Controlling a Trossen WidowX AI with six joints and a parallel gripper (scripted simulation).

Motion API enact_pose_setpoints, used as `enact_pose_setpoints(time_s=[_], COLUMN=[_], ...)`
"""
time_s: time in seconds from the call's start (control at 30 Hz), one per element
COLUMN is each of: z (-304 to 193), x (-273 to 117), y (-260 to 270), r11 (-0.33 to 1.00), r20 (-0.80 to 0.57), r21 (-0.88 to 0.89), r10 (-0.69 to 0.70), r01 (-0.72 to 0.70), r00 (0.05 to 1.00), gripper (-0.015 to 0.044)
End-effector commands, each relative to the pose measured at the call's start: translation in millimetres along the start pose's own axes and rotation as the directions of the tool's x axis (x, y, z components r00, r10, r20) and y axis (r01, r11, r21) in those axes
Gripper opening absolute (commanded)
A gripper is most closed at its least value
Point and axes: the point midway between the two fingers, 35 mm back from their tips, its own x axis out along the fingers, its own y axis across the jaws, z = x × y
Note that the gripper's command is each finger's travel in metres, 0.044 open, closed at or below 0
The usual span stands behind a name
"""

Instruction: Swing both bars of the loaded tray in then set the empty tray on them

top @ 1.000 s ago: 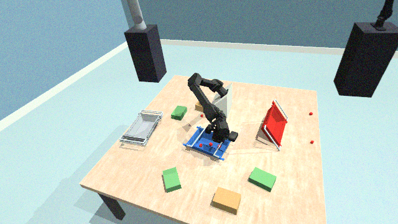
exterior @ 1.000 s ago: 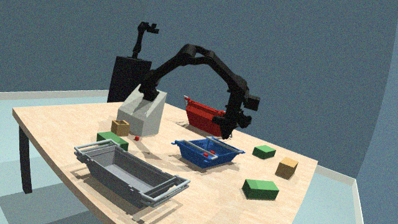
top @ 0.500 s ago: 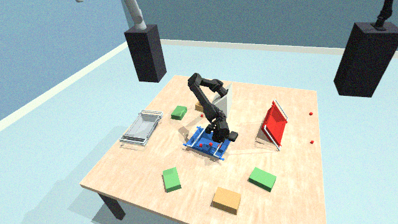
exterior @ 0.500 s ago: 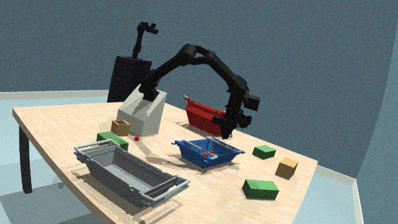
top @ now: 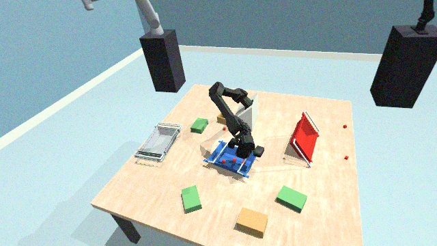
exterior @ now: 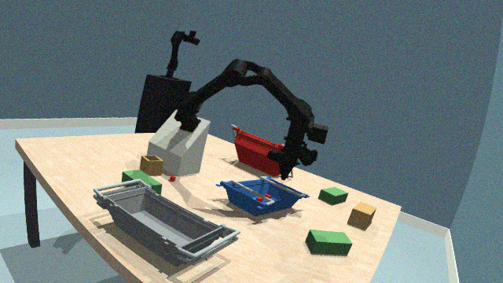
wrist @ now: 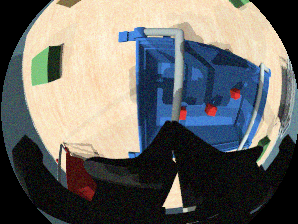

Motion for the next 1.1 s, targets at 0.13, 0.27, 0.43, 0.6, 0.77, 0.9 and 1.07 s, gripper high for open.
enact_pose_setpoints(time_s=[0.13,0.27,0.43,0.6,0.77,0.9,1.07], z=[4,8,-1,-10,-63,-117,-197], x=[-23,-80,-153,-130,-145,-151,-151], y=[3,6,0,27,96,145,196], r11=[1.000,1.000,1.000,1.000,0.998,0.997,0.996], r20=[0.000,-0.001,-0.003,-0.002,-0.004,-0.009,-0.016], r21=[-0.004,-0.004,-0.002,-0.016,-0.033,-0.045,-0.056], r10=[0.004,0.010,0.006,0.016,0.052,0.068,0.067], r01=[-0.004,-0.010,-0.006,-0.016,-0.052,-0.068,-0.068], r00=[1.000,1.000,1.000,1.000,0.999,0.998,0.998], gripper=[0.0000,0.0000,0.0000,0.0000,0.0000,0.0000,0.0000])
